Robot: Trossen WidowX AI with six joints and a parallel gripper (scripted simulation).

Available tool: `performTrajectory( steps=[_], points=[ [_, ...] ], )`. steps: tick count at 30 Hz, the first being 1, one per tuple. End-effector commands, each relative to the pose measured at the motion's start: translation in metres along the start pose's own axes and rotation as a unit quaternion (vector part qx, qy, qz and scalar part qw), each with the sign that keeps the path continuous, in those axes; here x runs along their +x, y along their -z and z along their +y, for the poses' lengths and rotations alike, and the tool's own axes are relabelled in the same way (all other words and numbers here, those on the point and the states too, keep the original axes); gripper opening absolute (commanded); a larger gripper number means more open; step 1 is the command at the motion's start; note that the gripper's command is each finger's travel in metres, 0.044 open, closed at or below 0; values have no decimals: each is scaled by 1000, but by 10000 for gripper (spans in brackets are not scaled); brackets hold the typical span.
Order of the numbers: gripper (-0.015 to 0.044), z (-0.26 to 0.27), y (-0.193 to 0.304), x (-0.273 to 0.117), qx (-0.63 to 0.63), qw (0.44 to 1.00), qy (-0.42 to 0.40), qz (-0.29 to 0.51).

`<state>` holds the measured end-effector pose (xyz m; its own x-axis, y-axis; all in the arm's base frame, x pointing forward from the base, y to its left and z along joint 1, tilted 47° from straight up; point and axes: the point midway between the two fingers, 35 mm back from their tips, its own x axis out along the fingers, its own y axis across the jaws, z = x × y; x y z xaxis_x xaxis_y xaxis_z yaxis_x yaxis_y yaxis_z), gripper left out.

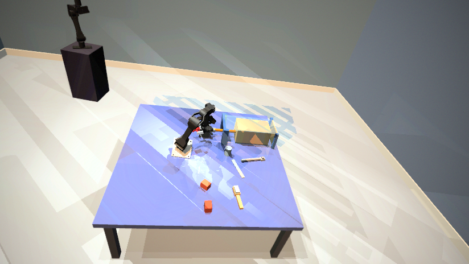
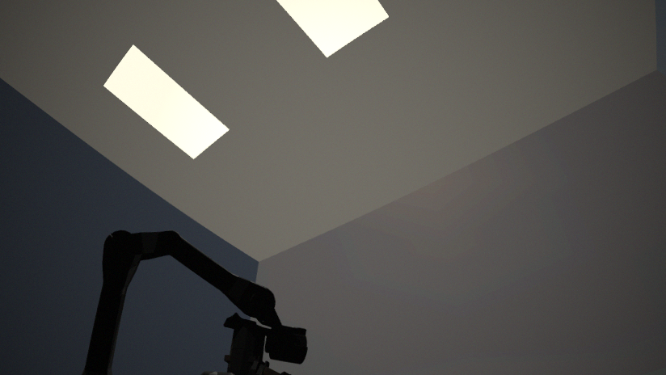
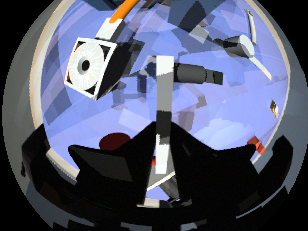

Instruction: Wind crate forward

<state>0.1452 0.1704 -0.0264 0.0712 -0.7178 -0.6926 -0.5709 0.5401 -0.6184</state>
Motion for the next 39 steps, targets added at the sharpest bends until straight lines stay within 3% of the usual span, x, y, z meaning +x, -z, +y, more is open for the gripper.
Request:
performTrajectory(
  steps=[1, 5, 39],
  points=[
    [0, 4, 2, 0, 18, 1000, 0, -2],
    [0, 3, 2, 0, 15, 1000, -5, -1],
    [0, 1, 1, 1, 7, 958, -286, -8]
  ],
)
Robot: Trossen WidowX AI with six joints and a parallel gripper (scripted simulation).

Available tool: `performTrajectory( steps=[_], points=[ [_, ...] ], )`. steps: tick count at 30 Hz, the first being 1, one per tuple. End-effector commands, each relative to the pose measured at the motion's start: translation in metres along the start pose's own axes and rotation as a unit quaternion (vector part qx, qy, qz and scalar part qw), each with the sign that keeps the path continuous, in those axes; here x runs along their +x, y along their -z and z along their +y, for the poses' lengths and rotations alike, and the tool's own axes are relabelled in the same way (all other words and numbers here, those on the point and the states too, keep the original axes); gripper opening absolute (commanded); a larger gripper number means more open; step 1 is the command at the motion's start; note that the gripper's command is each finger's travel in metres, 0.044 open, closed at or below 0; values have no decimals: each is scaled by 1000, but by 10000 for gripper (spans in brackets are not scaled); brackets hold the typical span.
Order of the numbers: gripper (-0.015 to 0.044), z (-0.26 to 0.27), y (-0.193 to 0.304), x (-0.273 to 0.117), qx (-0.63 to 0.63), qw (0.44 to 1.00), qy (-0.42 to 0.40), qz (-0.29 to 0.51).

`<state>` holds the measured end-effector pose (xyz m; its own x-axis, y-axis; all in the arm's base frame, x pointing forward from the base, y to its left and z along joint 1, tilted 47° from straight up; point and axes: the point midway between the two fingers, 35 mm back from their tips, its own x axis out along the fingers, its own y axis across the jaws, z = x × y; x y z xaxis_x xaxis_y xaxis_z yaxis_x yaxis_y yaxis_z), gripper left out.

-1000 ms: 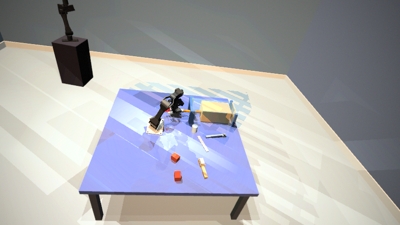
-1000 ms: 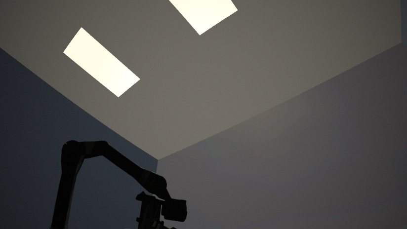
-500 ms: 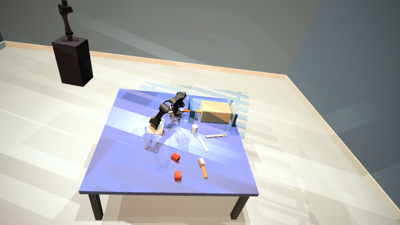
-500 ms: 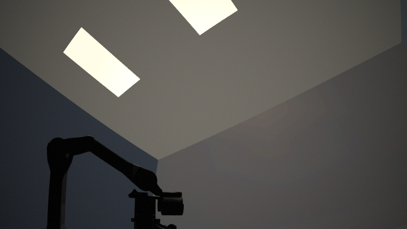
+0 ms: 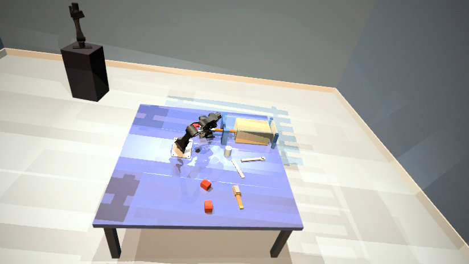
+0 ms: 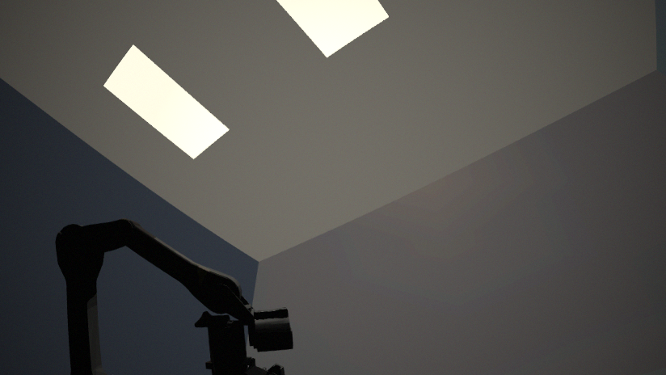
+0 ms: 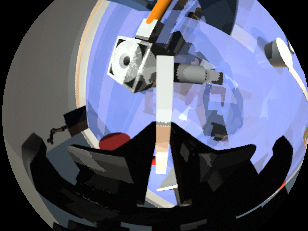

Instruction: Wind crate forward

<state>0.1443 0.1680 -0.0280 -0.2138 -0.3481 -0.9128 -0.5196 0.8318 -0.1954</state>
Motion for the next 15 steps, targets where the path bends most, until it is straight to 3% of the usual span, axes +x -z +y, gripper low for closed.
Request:
performTrajectory(
  steps=[1, 15],
  points=[
    [0, 1, -1, -1, -2, 999, -35, -4],
    [0, 0, -1, -1, -2, 988, -152, -6]
  ],
)
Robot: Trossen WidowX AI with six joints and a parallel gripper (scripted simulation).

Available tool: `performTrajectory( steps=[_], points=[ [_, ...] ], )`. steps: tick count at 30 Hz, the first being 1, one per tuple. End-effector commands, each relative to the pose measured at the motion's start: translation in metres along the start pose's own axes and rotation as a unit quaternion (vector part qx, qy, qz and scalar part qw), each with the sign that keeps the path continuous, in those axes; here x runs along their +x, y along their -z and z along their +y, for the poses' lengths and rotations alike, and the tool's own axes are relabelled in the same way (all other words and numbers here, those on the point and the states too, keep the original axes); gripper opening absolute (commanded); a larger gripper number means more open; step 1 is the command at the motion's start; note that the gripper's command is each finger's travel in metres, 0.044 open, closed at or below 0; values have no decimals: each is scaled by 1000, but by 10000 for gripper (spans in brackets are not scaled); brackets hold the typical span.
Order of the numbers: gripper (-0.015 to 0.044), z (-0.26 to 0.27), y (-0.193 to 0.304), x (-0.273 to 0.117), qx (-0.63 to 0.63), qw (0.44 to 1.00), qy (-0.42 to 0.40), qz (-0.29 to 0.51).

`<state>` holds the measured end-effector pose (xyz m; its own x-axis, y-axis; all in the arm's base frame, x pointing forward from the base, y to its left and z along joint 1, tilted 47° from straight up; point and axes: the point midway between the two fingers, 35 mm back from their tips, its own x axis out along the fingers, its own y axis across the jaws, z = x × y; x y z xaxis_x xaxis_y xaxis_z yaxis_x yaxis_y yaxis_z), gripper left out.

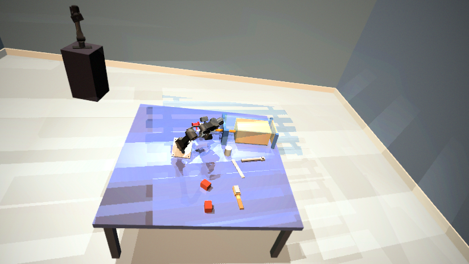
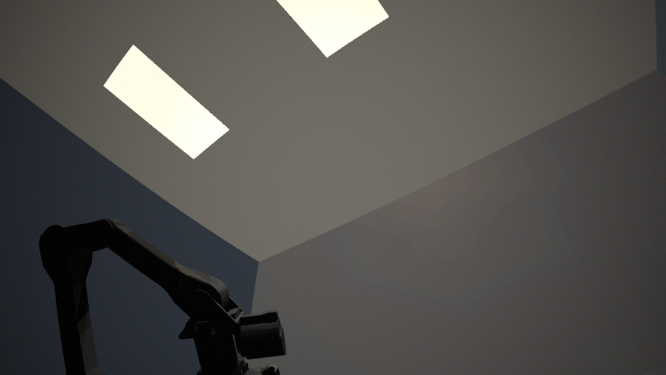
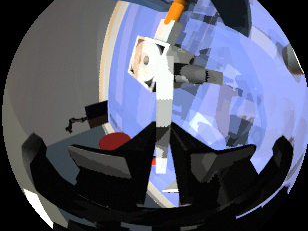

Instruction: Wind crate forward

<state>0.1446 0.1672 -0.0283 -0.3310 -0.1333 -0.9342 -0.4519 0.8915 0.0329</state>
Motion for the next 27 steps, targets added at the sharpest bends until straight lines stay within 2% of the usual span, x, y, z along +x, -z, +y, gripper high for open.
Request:
performTrajectory(
  steps=[1, 27],
  points=[
    [0, 2, -1, -1, -3, 999, -35, -4],
    [0, 0, 0, -1, -3, 971, -239, -8]
  ],
)
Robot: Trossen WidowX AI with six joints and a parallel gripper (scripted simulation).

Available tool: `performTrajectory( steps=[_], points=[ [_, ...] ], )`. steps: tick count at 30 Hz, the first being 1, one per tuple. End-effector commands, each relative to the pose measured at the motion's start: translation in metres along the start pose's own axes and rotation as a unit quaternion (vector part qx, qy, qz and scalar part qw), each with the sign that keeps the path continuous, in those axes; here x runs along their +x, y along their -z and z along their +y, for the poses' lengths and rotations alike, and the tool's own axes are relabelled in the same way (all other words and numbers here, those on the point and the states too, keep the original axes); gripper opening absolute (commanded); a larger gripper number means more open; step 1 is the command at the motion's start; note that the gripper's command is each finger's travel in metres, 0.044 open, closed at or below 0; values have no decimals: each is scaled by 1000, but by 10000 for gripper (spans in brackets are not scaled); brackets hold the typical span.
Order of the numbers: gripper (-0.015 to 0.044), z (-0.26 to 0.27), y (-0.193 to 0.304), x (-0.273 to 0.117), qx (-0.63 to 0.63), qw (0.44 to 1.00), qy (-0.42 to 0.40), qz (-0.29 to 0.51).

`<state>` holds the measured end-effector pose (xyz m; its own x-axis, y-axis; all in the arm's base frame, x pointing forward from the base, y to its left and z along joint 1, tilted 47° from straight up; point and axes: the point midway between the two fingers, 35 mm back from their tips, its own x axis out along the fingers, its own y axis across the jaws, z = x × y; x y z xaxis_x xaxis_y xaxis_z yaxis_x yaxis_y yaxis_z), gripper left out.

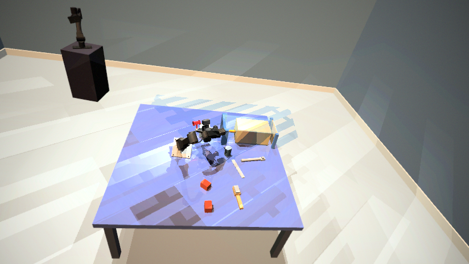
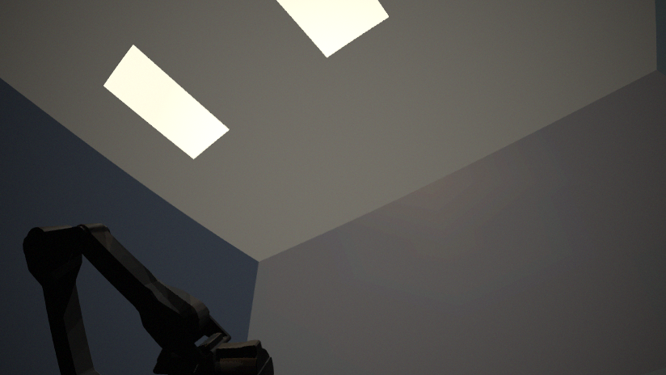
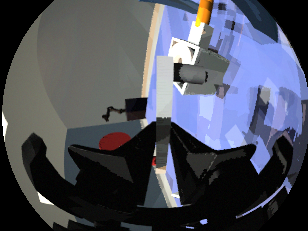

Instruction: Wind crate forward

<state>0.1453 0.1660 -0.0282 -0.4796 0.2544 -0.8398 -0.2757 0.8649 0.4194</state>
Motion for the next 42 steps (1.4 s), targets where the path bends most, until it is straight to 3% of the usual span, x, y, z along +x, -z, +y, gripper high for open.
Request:
performTrajectory(
  steps=[1, 18, 29, 42],
  points=[
    [0, 2, 0, 0, -3, 999, -39, -2],
    [0, 1, 0, 0, -3, 985, -175, -5],
    [0, 1, -1, 4, 0, 986, -166, -4],
    [0, 32, -18, 56, 0, 986, -166, -6]
  ],
)
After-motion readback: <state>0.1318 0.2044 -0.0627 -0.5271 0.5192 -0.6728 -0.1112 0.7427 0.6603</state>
